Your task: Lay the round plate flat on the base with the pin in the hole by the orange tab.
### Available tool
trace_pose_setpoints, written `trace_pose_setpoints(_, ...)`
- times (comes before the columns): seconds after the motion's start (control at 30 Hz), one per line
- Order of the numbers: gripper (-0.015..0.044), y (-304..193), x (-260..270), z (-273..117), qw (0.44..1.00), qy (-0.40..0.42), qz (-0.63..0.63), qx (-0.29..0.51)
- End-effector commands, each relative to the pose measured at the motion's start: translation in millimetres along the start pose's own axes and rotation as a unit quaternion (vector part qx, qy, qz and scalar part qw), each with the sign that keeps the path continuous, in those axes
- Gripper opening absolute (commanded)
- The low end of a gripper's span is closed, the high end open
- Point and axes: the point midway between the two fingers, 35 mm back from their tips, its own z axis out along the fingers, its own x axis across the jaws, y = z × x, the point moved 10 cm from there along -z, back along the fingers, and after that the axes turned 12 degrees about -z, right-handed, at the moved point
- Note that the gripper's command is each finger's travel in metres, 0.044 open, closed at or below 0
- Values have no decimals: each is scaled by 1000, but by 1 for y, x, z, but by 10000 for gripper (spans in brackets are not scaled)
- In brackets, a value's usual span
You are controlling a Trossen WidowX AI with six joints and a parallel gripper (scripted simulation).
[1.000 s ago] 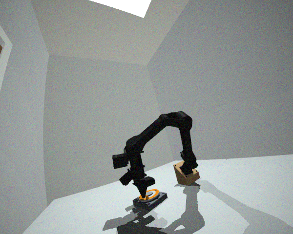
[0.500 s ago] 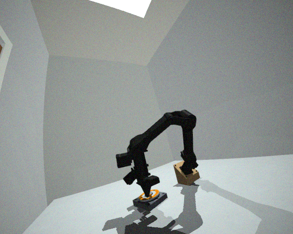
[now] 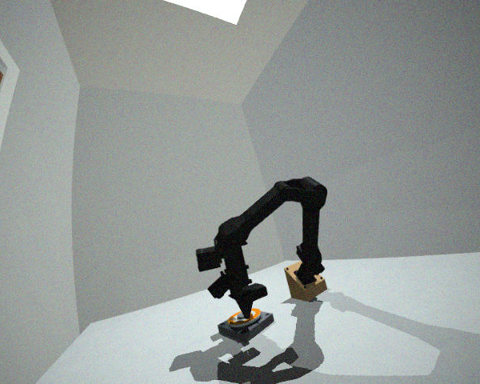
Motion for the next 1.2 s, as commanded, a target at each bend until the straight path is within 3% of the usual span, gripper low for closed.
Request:
trace_pose_setpoints(0.0, 0, -4, 1, 1, 1000, 3, 1, 2)
trace_pose_setpoints(0.37, 0, -9, 3, 1, 1000, 3, 1, 2)
trace_pose_setpoints(0.7, 0, -10, 3, -41, 1000, 2, 2, 2)
trace_pose_setpoints(1.17, 0, -9, 1, -33, 1000, 4, 5, 1)
